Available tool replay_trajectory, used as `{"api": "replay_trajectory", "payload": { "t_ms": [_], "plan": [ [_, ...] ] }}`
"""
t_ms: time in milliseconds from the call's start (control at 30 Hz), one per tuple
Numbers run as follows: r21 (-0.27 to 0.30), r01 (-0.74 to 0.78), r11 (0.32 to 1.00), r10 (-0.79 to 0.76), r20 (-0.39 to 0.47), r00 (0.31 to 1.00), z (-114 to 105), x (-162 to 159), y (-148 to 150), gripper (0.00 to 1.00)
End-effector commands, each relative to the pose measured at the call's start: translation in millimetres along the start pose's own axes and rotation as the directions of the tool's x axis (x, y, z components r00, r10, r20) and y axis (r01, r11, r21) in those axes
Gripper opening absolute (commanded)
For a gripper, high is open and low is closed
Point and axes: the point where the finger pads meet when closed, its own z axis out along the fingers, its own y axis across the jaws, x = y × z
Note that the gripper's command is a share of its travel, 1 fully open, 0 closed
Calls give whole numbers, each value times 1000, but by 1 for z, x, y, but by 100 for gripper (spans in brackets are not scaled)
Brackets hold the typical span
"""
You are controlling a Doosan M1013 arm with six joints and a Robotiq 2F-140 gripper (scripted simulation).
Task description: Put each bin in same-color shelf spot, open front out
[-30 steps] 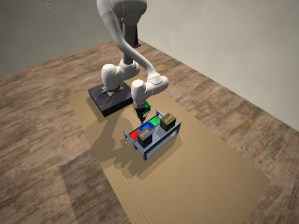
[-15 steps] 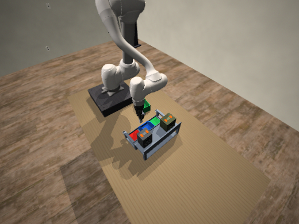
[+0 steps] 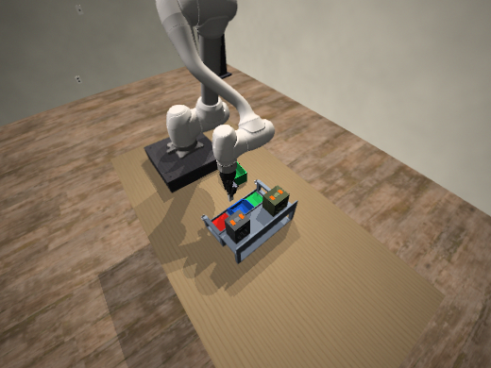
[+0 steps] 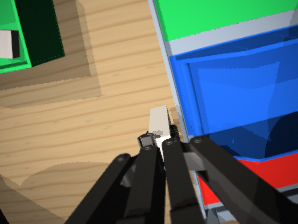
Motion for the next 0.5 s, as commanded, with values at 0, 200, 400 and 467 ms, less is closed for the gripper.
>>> {"api": "replay_trajectory", "payload": {
  "t_ms": [0, 200, 400, 467],
  "plan": [
    [0, 0, 1000, 0, 0, 1000, -2, 0, 0, 10],
    [0, 0, 1000, 0, 0, 1000, -16, 0, 0, 10],
    [0, 0, 1000, 0, 0, 1000, -34, 0, 0, 10],
    [0, 0, 1000, 0, 0, 1000, -37, 0, 0, 10]
  ]
}}
